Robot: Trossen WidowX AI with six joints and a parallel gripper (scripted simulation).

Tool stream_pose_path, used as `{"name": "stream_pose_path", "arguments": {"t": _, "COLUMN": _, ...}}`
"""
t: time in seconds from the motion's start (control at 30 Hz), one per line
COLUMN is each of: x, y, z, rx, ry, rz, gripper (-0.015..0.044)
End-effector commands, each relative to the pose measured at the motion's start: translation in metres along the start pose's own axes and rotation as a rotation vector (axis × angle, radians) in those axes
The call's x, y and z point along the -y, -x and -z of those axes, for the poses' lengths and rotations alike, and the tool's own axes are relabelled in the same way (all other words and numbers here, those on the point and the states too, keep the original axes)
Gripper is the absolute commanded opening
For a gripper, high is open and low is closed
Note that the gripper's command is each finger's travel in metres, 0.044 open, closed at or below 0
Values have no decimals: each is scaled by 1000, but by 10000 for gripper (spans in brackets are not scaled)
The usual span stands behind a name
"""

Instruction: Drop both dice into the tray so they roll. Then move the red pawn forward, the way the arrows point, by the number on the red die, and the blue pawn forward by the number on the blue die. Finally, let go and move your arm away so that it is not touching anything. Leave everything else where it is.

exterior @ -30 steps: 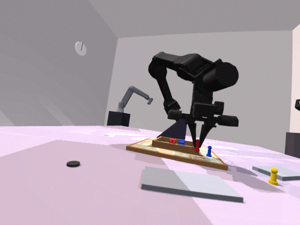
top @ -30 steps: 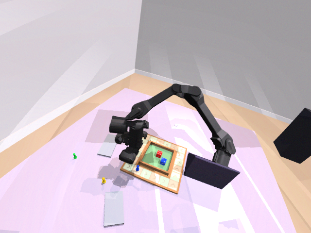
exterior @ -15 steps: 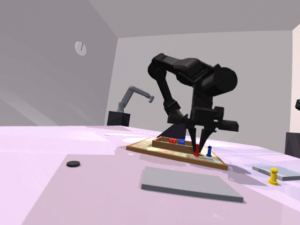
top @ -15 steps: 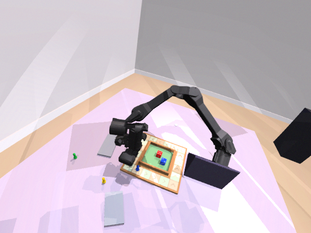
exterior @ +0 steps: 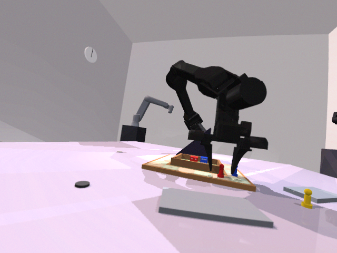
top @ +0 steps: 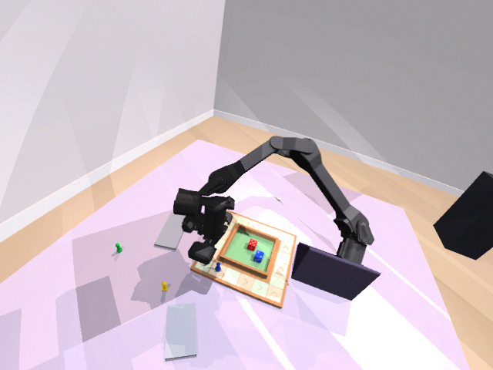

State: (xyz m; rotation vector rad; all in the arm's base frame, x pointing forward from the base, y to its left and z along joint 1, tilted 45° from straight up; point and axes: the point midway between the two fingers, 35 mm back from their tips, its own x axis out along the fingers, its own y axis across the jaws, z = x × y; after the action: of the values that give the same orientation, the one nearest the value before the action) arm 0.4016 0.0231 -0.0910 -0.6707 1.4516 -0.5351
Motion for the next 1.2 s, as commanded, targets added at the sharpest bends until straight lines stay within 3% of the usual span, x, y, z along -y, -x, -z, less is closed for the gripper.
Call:
{"name": "stream_pose_path", "arguments": {"t": 0.0, "x": 0, "y": 1, "z": 0, "rx": 0, "ry": -1, "rz": 0, "gripper": 367}}
{"name": "stream_pose_path", "arguments": {"t": 0.1, "x": 0, "y": 11, "z": 0, "rx": -1, "ry": 0, "rz": 0, "gripper": 440}}
{"name": "stream_pose_path", "arguments": {"t": 0.2, "x": -1, "y": 44, "z": 1, "rx": -6, "ry": 5, "rz": 3, "gripper": 440}}
{"name": "stream_pose_path", "arguments": {"t": 0.37, "x": -1, "y": 47, "z": 1, "rx": -6, "ry": 5, "rz": 3, "gripper": 440}}
{"name": "stream_pose_path", "arguments": {"t": 0.67, "x": -45, "y": 53, "z": 44, "rx": -7, "ry": -150, "rz": 1, "gripper": 204}}
{"name": "stream_pose_path", "arguments": {"t": 1.17, "x": -45, "y": 45, "z": 44, "rx": -7, "ry": -150, "rz": 1, "gripper": 200}}
